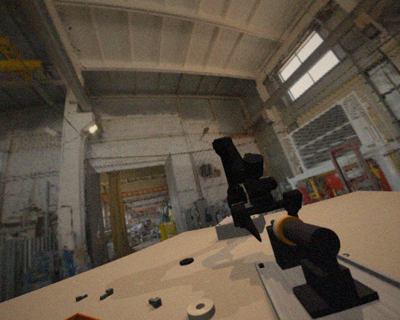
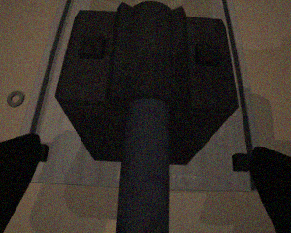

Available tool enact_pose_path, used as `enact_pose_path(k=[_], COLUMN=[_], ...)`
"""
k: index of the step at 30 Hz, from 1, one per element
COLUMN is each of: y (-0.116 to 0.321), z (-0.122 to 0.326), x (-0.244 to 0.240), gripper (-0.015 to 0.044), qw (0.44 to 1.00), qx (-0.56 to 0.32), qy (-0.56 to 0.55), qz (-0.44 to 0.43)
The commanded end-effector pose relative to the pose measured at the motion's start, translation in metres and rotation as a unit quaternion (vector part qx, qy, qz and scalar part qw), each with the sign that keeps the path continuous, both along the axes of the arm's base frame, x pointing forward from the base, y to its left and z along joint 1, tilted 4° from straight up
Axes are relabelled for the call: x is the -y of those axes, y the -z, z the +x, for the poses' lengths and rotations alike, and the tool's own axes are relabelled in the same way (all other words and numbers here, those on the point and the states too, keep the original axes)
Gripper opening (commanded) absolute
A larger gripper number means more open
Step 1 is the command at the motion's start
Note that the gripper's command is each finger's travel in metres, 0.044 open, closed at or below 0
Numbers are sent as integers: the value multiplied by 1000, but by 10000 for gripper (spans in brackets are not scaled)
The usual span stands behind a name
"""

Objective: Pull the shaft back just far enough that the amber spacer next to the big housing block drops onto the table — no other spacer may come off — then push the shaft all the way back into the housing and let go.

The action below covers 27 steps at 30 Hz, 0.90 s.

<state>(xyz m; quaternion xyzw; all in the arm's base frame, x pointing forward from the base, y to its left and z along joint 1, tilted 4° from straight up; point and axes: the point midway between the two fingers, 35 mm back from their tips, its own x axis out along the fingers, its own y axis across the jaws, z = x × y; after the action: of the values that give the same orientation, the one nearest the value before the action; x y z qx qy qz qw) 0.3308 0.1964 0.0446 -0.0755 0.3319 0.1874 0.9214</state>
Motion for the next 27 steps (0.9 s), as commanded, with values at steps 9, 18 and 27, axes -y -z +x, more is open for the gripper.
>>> enact_pose_path(k=[9, 18, 27], y=[0, 0, 0], z=[-1, -1, -1], x=[-1, -1, -1], gripper=[309, 72, 0], qw=[1000, 1000, 1000], qx=[0, 0, 0], qy=[-1, -1, -3], qz=[0, 0, 0])
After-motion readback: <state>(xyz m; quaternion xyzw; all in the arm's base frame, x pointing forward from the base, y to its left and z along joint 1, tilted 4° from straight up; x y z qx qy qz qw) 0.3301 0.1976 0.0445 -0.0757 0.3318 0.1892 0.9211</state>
